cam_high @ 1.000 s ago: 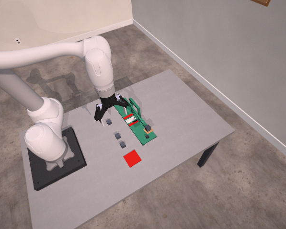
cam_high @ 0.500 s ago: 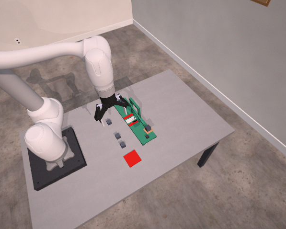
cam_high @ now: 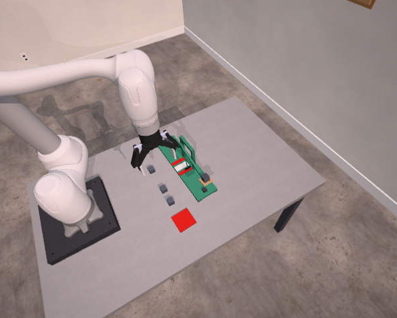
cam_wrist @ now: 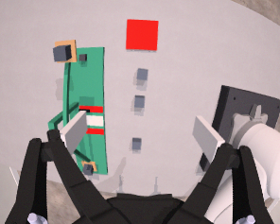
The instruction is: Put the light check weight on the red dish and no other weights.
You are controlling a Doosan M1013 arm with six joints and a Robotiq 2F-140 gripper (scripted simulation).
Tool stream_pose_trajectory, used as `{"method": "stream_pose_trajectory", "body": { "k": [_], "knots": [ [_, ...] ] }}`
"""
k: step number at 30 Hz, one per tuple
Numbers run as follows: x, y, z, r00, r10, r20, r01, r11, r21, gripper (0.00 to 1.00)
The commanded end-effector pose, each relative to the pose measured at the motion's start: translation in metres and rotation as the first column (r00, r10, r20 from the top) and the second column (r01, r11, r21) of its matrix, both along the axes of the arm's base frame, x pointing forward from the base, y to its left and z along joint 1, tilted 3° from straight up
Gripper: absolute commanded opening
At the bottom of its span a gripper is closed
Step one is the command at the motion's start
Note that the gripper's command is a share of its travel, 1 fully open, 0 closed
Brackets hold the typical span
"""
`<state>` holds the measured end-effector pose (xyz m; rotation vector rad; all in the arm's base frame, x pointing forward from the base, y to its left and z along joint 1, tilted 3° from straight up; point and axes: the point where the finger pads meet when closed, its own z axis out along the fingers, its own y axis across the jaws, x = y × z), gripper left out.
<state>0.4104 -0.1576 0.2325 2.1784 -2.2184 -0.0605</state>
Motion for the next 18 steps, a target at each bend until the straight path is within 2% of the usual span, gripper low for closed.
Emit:
{"method": "stream_pose_trajectory", "body": {
  "k": [1, 11, 18],
  "knots": [
    [0.0, 0.0, 0.0, 1.0, 0.0, 0.0, 0.0, 1.0, 0.0, 1.0],
    [0.0, -0.002, 0.0, 1.0, 0.0, 0.0, 0.0, 1.0, 0.0, 1.0],
    [0.0, -0.023, 0.0, 1.0, 0.0, 0.0, 0.0, 1.0, 0.0, 1.0]
  ]
}}
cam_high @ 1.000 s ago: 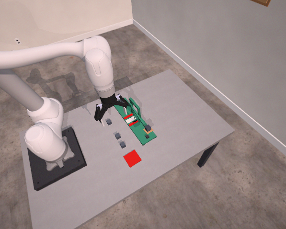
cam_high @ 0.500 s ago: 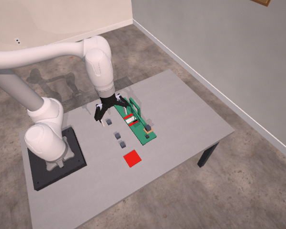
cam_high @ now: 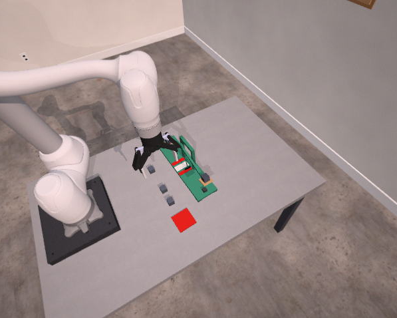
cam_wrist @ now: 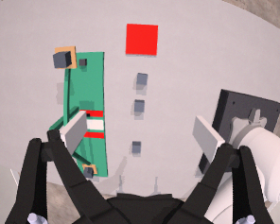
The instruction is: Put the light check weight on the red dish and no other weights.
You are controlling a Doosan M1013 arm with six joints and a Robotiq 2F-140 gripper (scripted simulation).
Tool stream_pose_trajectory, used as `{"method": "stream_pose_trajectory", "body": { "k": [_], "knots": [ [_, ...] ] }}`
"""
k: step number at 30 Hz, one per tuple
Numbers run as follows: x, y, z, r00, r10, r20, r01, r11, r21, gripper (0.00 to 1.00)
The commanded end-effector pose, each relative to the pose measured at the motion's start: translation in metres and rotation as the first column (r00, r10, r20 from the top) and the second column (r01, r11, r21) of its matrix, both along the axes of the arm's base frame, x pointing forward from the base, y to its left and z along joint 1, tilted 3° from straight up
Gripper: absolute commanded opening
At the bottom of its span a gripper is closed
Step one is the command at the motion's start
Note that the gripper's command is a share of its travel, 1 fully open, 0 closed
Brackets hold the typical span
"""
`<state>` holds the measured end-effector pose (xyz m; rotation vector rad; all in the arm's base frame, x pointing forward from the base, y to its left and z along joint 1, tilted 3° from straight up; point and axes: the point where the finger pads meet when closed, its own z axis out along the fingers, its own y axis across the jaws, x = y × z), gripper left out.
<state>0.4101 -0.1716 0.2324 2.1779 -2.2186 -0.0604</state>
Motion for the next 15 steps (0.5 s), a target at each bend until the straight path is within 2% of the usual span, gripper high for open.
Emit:
{"method": "stream_pose_trajectory", "body": {
  "k": [1, 15],
  "knots": [
    [0.0, -0.013, 0.0, 1.0, 0.0, 0.0, 0.0, 1.0, 0.0, 1.0],
    [-0.001, -0.072, 0.0, 1.0, 0.0, 0.0, 0.0, 1.0, 0.0, 1.0]
  ]
}}
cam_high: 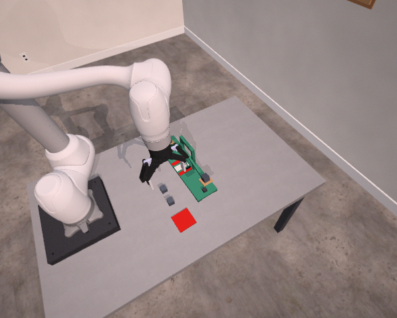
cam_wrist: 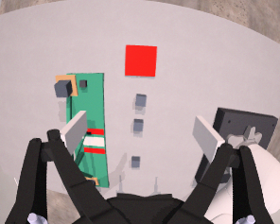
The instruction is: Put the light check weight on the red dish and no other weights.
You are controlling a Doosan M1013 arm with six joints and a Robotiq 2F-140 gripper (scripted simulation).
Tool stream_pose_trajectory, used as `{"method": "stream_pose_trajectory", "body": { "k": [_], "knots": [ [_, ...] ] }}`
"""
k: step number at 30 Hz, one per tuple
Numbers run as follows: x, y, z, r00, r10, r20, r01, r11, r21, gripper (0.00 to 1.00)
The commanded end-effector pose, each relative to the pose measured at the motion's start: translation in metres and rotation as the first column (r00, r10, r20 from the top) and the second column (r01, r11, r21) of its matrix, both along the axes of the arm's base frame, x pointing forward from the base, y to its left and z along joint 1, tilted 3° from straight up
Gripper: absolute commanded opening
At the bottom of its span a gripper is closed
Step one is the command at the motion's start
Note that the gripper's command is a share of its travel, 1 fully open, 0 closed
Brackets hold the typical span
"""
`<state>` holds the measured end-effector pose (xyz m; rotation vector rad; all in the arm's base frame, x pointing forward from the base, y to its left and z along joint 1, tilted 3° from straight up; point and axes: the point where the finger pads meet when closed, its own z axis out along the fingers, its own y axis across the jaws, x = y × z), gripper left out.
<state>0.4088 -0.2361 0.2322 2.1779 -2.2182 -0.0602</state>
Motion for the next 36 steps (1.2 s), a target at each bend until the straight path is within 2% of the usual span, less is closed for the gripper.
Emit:
{"method": "stream_pose_trajectory", "body": {
  "k": [1, 9, 10, 12, 13, 14, 16, 17, 18, 19, 21, 24, 25, 36],
  "knots": [
    [0.0, -0.01, 0.0, 1.0, 0.0, 0.0, 0.0, 1.0, 0.001, 1.0],
    [0.002, -0.014, 0.0, 1.0, 0.0, 0.0, 0.0, 1.0, 0.001, 1.0],
    [0.012, -0.015, -0.002, 1.0, 0.0, 0.0, 0.0, 1.0, 0.001, 1.0],
    [0.065, -0.02, -0.014, 1.0, 0.0, 0.0, 0.0, 1.0, 0.001, 1.0],
    [0.065, -0.02, -0.014, 1.0, 0.0, 0.0, 0.0, 1.0, 0.001, 1.0],
    [0.093, -0.02, -0.022, 1.0, 0.0, 0.0, 0.0, 1.0, 0.001, 1.0],
    [0.1, -0.02, -0.024, 1.0, 0.0, 0.0, 0.0, 1.0, 0.001, 1.0],
    [0.132, -0.019, -0.035, 1.0, 0.0, 0.0, 0.0, 1.0, 0.001, 1.0],
    [0.132, -0.019, -0.035, 1.0, 0.0, 0.0, 0.0, 1.0, 0.001, 1.0],
    [0.154, -0.017, -0.043, 1.0, 0.0, 0.0, 0.0, 1.0, 0.001, 1.0],
    [0.165, -0.016, -0.047, 1.0, 0.0, 0.0, 0.0, 1.0, 0.001, 1.0],
    [0.167, -0.016, -0.048, 1.0, 0.0, 0.0, 0.0, 1.0, 0.001, 1.0],
    [0.167, -0.016, -0.048, 1.0, 0.0, 0.0, 0.0, 1.0, 0.001, 0.35],
    [0.167, -0.016, -0.048, 1.0, 0.0, 0.0, 0.0, 1.0, 0.001, 0.35]
  ]
}}
